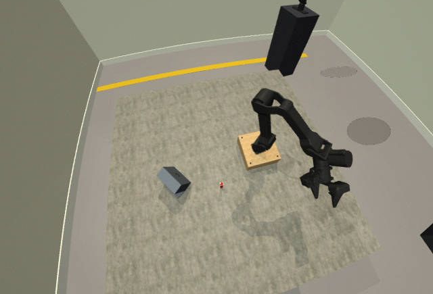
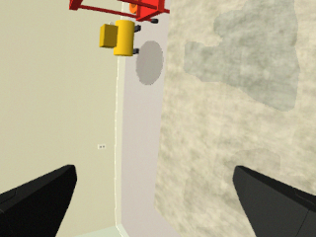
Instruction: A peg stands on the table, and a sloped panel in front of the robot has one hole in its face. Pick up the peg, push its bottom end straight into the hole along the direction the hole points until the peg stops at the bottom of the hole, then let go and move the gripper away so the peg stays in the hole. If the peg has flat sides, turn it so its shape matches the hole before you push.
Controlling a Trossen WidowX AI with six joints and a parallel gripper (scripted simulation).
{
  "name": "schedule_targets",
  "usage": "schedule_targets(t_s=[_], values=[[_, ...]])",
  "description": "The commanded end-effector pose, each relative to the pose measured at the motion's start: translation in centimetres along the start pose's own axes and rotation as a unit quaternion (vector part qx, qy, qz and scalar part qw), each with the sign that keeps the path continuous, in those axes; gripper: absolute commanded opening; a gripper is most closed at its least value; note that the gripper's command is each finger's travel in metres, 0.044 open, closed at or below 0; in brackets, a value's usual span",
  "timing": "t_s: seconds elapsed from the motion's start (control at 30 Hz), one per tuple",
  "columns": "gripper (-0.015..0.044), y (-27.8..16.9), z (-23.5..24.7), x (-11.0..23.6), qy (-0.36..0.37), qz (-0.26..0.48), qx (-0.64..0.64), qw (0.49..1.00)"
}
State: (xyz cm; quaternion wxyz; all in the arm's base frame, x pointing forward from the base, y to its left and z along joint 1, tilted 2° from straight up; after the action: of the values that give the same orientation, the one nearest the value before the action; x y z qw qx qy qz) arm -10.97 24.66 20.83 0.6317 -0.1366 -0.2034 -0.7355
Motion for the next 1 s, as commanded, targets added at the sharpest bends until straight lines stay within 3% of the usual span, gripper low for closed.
schedule_targets(t_s=[0.0, 0.97], values=[[0.044, 1.0, 0.2, -0.8, -0.016, -0.012, 0.032, 0.999], [0.044, 8.6, -0.7, -4.6, -0.156, -0.052, 0.22, 0.961]])
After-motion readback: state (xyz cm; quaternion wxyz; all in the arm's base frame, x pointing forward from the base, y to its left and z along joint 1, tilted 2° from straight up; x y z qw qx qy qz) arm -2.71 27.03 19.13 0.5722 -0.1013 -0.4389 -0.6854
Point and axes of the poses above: the point midway between the two fingers, 35 mm back from their tips, its own x axis back along the fingers, its own z axis across the jaws, y = z × x, the point moved 9 cm from there along x, back along the fingers, and after that the axes turned 3 degrees about x, right-handed, at the moved point
